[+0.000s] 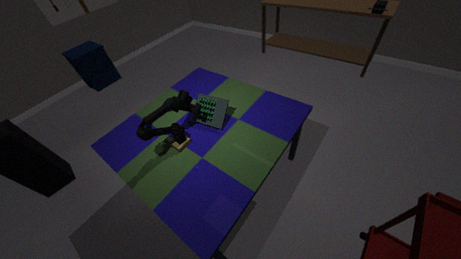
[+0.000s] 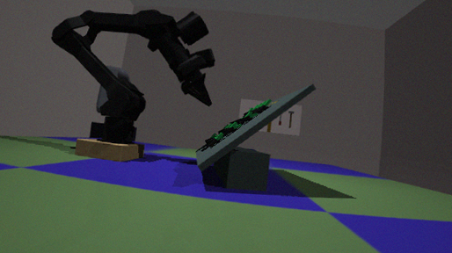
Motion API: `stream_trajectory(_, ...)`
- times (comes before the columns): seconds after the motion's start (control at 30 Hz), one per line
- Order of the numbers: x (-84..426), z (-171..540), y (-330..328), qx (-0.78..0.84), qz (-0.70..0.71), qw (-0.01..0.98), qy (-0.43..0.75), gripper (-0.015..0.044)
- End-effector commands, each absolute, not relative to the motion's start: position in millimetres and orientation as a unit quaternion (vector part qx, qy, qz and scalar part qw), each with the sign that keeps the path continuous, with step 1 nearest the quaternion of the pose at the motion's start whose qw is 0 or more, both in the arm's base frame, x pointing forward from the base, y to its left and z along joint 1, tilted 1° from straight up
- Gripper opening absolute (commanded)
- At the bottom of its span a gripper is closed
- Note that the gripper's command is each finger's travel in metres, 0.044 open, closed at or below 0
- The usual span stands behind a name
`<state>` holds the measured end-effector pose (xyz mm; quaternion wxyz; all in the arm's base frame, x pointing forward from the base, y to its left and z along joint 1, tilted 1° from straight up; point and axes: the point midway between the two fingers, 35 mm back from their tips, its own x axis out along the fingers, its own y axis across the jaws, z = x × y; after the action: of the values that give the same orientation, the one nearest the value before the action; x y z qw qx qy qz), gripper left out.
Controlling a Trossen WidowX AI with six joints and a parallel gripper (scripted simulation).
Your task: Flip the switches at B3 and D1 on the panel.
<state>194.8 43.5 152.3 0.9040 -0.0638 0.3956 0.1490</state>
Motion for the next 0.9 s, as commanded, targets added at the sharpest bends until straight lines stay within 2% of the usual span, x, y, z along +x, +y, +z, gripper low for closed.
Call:
stream_trajectory(0.0,172.2,129.4,48.9,-0.061,0.146,0.903,0.4,0.0)
stream_trajectory(0.87,204.5,85.2,62.1,-0.063,0.145,0.899,0.409,0.0)
